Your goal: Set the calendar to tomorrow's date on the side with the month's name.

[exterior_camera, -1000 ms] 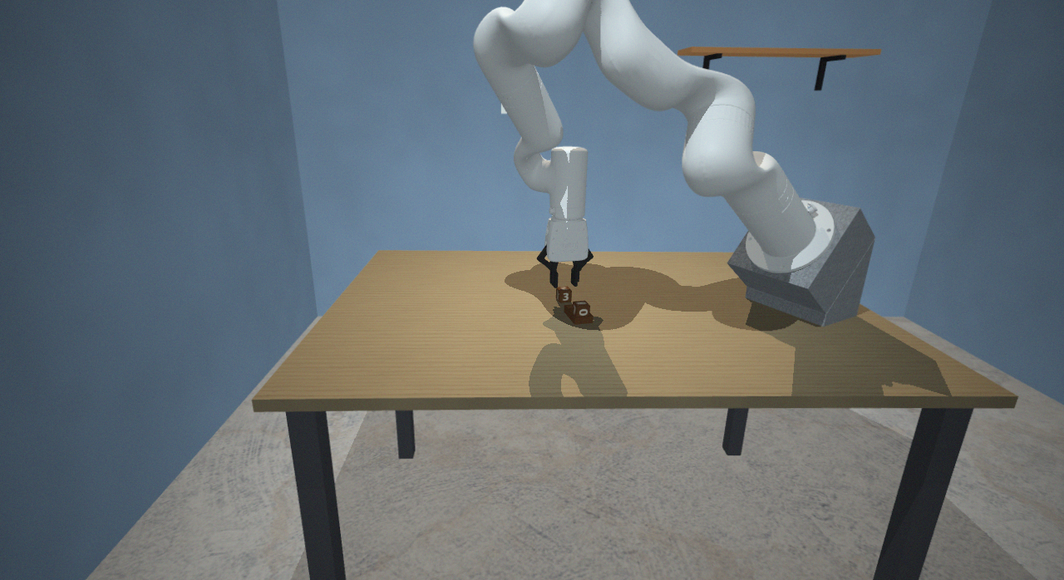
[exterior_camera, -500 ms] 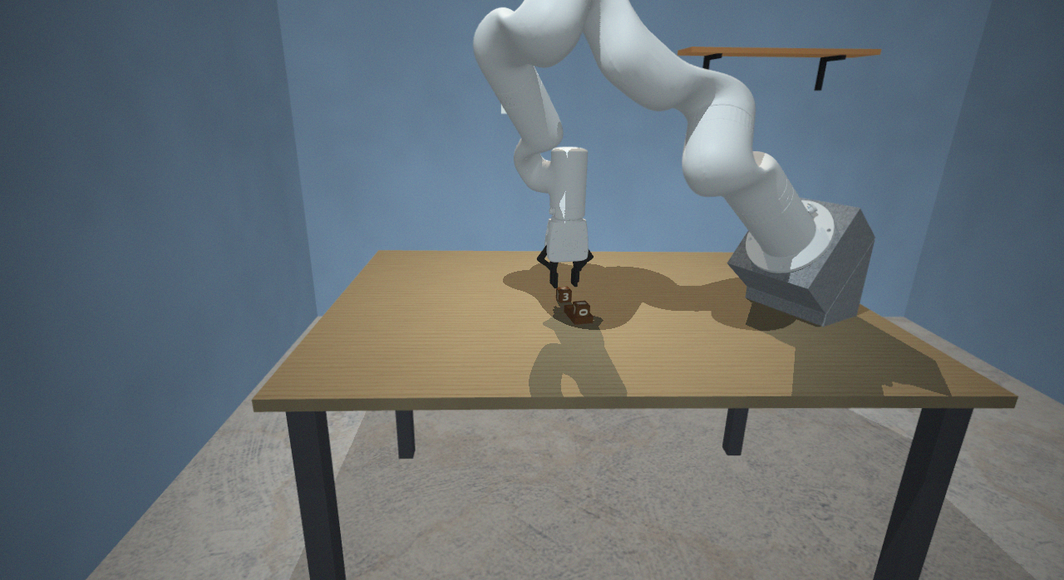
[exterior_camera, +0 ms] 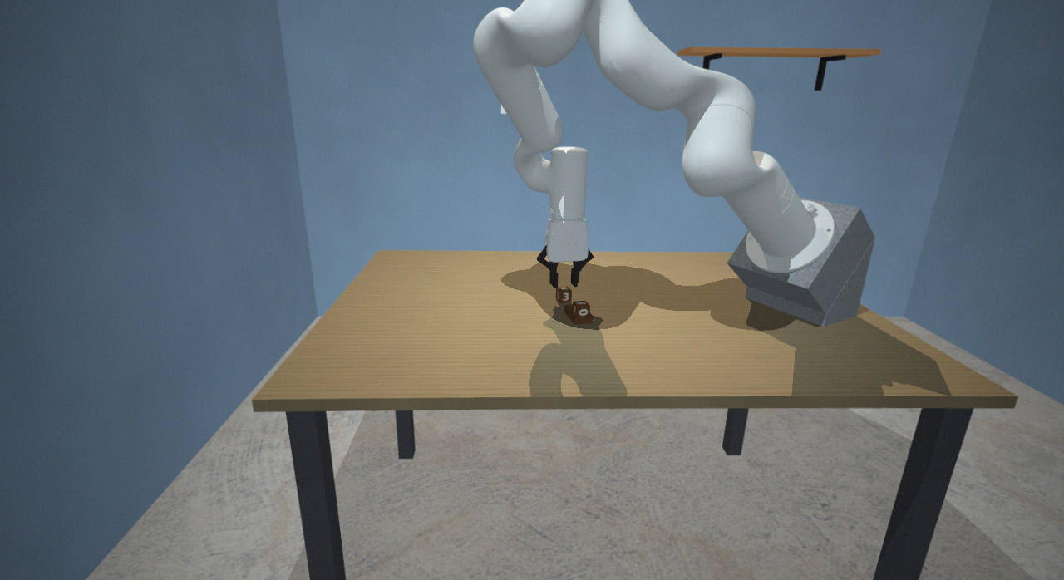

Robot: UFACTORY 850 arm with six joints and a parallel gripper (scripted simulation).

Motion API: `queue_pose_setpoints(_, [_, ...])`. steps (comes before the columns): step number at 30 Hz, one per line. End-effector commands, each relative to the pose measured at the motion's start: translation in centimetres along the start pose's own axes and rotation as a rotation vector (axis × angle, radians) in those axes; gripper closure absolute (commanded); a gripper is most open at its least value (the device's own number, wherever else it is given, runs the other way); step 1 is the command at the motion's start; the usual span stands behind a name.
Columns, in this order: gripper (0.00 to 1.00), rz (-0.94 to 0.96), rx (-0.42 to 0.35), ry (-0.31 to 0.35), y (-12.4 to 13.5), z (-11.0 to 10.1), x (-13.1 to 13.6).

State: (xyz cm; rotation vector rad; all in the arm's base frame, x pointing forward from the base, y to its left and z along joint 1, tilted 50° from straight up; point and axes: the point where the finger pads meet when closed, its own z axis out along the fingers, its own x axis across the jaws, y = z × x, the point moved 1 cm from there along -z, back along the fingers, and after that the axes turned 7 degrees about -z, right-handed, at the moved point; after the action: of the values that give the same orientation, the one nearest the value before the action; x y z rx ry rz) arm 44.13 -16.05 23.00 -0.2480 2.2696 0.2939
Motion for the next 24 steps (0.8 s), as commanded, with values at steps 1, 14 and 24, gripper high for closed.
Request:
queue_pose_setpoints(1, [0.51,0.0,0.001,-0.001,0.0,0.0,0.0])
queue_pose_setpoints(14, [0.51,0.0,0.001,-0.001,0.0,0.1,0.0])
queue_pose_setpoints(24, [0.51,0.0,0.001,-0.001,0.0,1.2,0.0])
